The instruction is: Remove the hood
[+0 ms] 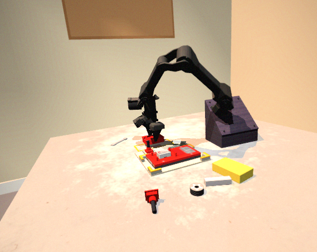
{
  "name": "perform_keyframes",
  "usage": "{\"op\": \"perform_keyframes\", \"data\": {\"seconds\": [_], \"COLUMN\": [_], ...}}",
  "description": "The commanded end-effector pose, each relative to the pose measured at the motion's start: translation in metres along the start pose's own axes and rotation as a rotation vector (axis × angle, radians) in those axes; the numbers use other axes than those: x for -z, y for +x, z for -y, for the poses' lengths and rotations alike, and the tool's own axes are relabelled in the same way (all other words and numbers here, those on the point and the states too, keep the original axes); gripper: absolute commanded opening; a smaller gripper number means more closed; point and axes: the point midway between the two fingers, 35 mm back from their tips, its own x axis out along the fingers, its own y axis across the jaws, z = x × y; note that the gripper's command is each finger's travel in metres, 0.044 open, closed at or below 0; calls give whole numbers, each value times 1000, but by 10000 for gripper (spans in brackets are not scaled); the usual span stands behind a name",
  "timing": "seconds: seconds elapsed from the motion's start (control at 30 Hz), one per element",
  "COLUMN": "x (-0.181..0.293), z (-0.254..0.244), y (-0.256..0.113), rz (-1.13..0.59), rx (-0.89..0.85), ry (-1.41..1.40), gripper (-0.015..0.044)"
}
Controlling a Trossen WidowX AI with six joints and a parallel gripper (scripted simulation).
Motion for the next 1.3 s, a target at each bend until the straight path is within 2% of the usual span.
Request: {"op": "perform_keyframes", "data": {"seconds": [0.0,1.1,1.27], "x": [1,1,0], "z": [-1,-1,0], "y": [3,18,17], "rz": [2,2,1], "rx": [-6,-7,-1], "ry": [6,6,-1], "gripper": [0,0,131]}}
